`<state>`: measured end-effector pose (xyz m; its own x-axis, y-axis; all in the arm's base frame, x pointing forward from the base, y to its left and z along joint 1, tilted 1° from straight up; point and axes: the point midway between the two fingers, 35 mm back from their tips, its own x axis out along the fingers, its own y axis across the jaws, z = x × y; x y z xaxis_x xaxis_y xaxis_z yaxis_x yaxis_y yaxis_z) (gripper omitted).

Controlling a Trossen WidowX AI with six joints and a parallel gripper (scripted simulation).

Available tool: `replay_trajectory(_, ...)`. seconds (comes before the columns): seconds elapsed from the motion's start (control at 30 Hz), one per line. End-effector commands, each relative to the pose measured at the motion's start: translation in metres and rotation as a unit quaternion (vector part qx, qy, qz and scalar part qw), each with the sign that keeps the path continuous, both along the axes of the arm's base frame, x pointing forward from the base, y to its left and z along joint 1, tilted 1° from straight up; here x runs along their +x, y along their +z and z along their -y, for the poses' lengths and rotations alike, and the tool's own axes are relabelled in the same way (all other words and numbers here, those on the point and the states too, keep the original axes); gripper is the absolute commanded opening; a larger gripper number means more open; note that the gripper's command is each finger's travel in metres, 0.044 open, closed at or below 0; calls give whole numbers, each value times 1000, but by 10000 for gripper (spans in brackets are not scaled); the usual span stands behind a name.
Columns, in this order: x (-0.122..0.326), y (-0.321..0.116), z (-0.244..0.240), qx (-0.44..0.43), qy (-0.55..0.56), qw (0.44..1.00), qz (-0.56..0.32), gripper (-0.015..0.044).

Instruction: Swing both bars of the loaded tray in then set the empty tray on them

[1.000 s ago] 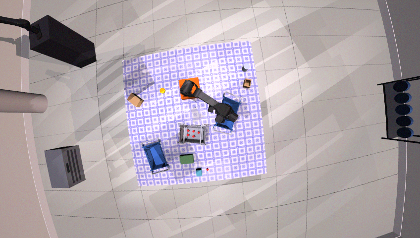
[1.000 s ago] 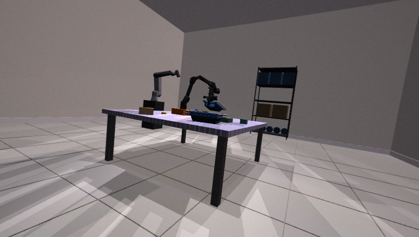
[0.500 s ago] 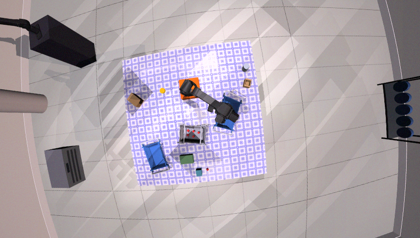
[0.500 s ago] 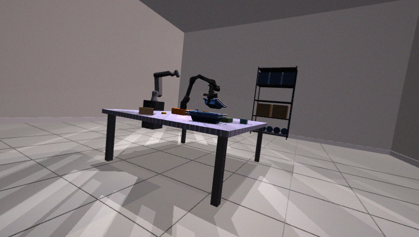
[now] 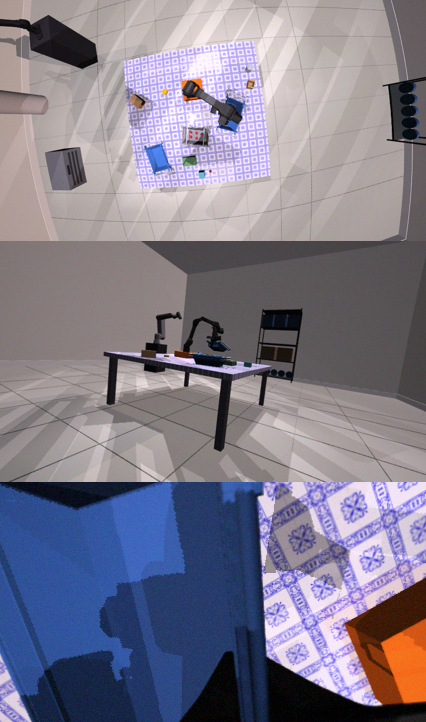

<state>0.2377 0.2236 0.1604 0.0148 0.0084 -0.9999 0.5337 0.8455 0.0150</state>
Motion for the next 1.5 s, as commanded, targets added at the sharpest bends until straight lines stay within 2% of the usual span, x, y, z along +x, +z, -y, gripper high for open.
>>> replay_trajectory(0.0, 2, 8, -2, 10, -1, 1000, 10, 0)
replay_trajectory(0.3, 3, 8, 0, 10, -7, 1000, 10, 0)
replay_trajectory(0.87, 42, 8, 50, 11, -153, 988, 10, 0)
replay_trajectory(1.47, 73, 8, 110, 13, -305, 952, 9, 0)
